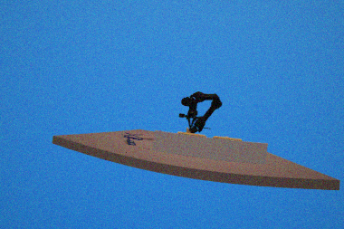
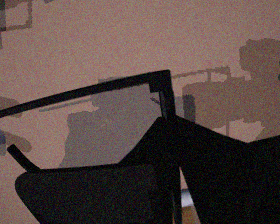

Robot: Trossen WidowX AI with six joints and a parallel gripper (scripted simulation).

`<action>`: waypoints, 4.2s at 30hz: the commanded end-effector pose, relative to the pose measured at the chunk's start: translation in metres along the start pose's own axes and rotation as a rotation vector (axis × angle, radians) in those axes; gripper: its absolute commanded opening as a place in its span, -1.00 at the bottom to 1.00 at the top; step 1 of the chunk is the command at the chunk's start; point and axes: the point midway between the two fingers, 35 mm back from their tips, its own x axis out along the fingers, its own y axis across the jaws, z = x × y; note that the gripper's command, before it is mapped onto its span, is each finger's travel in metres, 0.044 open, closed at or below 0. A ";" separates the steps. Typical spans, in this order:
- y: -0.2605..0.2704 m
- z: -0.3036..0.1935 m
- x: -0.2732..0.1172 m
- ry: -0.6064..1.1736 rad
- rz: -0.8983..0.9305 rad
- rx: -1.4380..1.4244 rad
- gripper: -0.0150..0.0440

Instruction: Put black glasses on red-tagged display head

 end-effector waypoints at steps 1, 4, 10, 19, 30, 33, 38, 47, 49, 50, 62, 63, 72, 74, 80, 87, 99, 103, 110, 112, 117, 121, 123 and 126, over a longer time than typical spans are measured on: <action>-0.008 0.002 -0.001 -0.003 -0.007 0.124 -0.49; -0.014 0.002 -0.002 -0.004 -0.007 0.239 -0.49; -0.024 0.003 -0.002 -0.005 -0.008 0.468 -0.49; -0.041 0.003 -0.002 -0.006 -0.008 0.812 -0.49; -0.061 0.002 -0.002 -0.007 -0.007 1.232 -0.49; -0.066 0.001 -0.002 -0.008 -0.006 1.346 -0.49; -0.075 0.001 -0.001 -0.008 -0.006 1.537 -0.49; -0.092 -0.002 0.000 -0.008 -0.004 1.880 -0.49; -0.096 -0.002 0.000 -0.007 -0.004 1.957 -0.49; -0.097 -0.003 0.000 -0.007 -0.003 1.995 -0.49; -0.119 -0.007 0.002 -0.005 -0.001 2.452 -0.49; -0.121 -0.008 0.002 -0.004 -0.001 2.490 -0.49; -0.137 -0.012 0.004 0.000 0.000 2.833 -0.49; -0.141 -0.013 0.005 0.001 0.000 2.909 -0.49; -0.151 -0.017 0.007 0.005 0.000 3.137 -0.49; -0.164 -0.021 0.009 0.011 -0.002 3.403 -0.49; -0.170 -0.023 0.022 0.014 -0.003 3.536 -0.49; -0.170 -0.022 0.042 0.015 -0.003 3.535 -0.49; -0.169 -0.023 0.071 0.018 -0.003 3.535 -0.49; -0.169 -0.023 0.071 0.018 -0.003 3.535 -0.49; -0.166 -0.024 0.071 0.018 -0.003 3.535 -0.49; -0.161 -0.026 0.071 0.019 -0.003 3.535 -0.49; -0.160 -0.026 0.071 0.019 -0.003 3.535 -0.49; -0.159 -0.026 0.071 0.019 -0.003 3.535 -0.49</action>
